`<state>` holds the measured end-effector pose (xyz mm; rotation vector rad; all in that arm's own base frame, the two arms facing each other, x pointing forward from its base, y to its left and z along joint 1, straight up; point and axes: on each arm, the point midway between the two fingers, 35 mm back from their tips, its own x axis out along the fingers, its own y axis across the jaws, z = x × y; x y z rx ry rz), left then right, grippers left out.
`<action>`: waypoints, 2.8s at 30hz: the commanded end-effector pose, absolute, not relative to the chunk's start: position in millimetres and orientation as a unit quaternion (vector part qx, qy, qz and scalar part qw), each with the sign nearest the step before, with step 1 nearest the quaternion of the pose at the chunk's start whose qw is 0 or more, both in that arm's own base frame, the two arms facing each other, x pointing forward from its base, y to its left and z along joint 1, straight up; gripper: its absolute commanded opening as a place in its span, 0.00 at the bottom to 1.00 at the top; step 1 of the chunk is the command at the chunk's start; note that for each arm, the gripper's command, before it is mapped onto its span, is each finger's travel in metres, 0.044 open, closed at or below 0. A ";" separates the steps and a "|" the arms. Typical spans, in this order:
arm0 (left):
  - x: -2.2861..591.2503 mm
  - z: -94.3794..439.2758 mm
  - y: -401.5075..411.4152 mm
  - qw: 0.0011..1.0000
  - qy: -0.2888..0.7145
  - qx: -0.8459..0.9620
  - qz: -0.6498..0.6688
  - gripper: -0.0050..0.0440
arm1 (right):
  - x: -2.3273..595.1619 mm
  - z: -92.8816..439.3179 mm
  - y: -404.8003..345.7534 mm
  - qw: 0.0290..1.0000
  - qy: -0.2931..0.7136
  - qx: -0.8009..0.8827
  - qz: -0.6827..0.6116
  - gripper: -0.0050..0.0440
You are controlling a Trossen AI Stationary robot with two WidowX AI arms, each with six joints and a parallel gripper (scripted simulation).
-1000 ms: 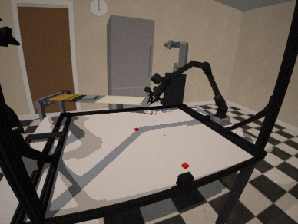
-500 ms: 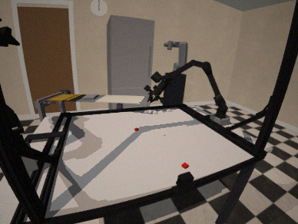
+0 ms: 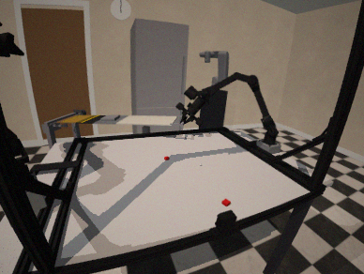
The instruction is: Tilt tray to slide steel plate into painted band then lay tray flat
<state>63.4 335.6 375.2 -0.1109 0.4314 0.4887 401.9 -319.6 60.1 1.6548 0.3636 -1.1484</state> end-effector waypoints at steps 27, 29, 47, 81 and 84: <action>63.7 375.7 335.4 0.946 0.211 -0.053 0.239 1.00 | 405.3 99.6 -321.7 0.532 0.134 0.694 -0.466 0.10; 63.7 375.7 335.4 0.946 0.211 -0.053 0.239 1.00 | 405.4 101.2 -321.8 0.532 0.133 0.694 -0.466 0.10; 63.7 375.7 335.4 0.946 0.211 -0.053 0.239 1.00 | 406.8 113.6 -322.6 0.535 0.129 0.695 -0.462 0.10; 63.7 375.7 335.4 0.946 0.211 -0.053 0.239 1.00 | 409.7 137.0 -324.4 0.541 0.119 0.697 -0.455 0.10; 63.7 375.7 335.4 0.946 0.211 -0.053 0.239 1.00 | 409.8 137.7 -324.4 0.542 0.119 0.697 -0.455 0.10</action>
